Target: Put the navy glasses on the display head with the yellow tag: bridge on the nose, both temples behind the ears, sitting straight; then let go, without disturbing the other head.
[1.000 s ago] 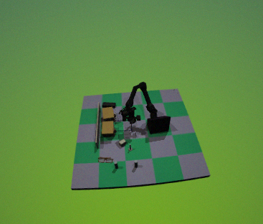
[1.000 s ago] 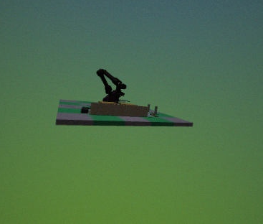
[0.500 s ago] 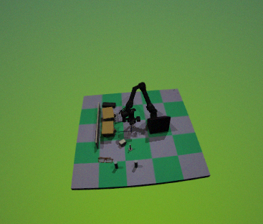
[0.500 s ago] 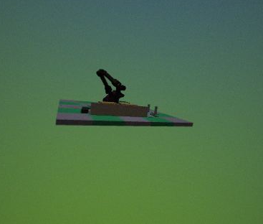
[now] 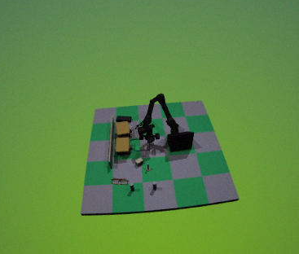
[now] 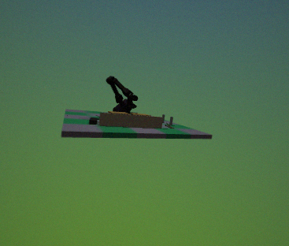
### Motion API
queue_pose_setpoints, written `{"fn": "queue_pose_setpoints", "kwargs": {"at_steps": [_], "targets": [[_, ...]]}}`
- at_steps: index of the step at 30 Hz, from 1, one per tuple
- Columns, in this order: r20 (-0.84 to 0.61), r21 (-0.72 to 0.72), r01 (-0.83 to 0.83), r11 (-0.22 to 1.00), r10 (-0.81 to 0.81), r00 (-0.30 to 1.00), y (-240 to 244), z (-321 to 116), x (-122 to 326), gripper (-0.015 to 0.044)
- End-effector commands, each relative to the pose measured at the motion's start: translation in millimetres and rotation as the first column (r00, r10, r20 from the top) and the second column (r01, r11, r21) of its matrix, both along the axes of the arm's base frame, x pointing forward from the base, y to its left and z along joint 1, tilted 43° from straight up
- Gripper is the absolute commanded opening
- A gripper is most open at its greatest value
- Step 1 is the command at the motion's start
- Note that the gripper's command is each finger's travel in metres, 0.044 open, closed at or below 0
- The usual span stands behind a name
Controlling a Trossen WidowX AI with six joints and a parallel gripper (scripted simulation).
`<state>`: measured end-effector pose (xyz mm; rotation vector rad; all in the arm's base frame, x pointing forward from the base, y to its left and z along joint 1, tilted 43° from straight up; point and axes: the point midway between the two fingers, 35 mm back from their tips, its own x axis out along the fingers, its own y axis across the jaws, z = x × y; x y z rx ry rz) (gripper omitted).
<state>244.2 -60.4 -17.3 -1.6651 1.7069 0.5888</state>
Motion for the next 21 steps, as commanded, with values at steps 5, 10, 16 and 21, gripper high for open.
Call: {"fn": "queue_pose_setpoints", "kwargs": {"at_steps": [5, 10, 16, 21], "targets": [[-0.004, -0.004, -0.005, 1.000, 0.005, 1.000, -1.9, -0.9, 3.6, 0.0000], [0.005, -0.006, -0.013, 1.000, 0.013, 1.000, -3.0, -0.5, 10.0, 0.0000], [0.008, -0.007, -0.015, 1.000, 0.015, 1.000, -3.9, 0.1, 16.7, 0.0000], [0.007, -0.007, -0.014, 1.000, 0.015, 1.000, -4.6, 0.6, 22.2, 0.0000]]}}
